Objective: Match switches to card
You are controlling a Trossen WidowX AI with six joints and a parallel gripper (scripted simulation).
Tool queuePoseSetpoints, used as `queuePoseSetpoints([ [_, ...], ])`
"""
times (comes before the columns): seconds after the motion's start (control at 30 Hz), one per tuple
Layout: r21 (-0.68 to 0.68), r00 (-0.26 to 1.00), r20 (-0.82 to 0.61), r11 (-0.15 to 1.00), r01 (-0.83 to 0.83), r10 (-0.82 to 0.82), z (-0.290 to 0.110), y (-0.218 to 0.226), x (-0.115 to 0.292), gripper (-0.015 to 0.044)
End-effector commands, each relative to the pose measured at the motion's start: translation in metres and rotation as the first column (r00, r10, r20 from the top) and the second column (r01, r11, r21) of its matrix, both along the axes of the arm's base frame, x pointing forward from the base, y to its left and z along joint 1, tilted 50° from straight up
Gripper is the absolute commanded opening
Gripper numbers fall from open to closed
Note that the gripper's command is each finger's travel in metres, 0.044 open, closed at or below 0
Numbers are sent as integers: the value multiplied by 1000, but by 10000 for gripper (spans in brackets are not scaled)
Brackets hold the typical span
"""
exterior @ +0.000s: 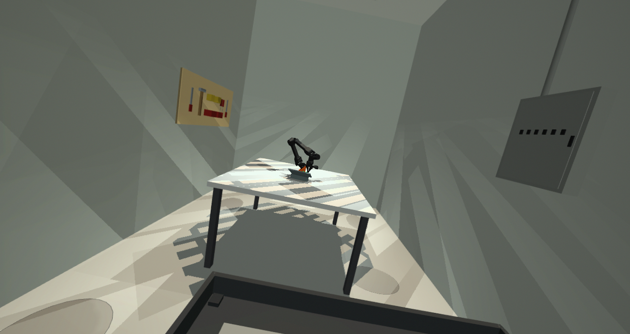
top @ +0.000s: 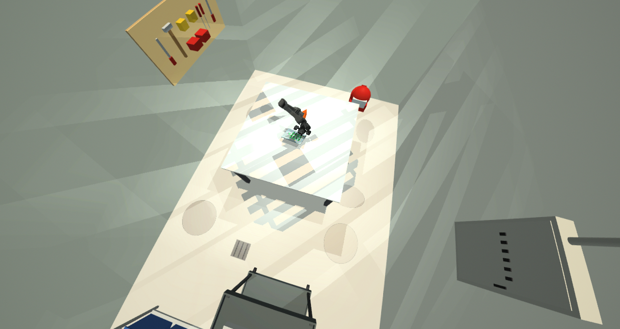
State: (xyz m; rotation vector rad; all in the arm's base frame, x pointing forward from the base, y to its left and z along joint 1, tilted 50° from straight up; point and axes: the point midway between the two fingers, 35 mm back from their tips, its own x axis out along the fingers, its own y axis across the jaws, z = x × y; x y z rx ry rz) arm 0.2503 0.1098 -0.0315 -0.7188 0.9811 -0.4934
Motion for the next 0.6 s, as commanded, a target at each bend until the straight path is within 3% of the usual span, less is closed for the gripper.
queuePoseSetpoints([
  [0.0,-8,1000,-5,1000,-2,2,-1,-2,-1,0],
  [0.57,-8,1000,-5,1000,-2,2,-2,-4,0,0],
])
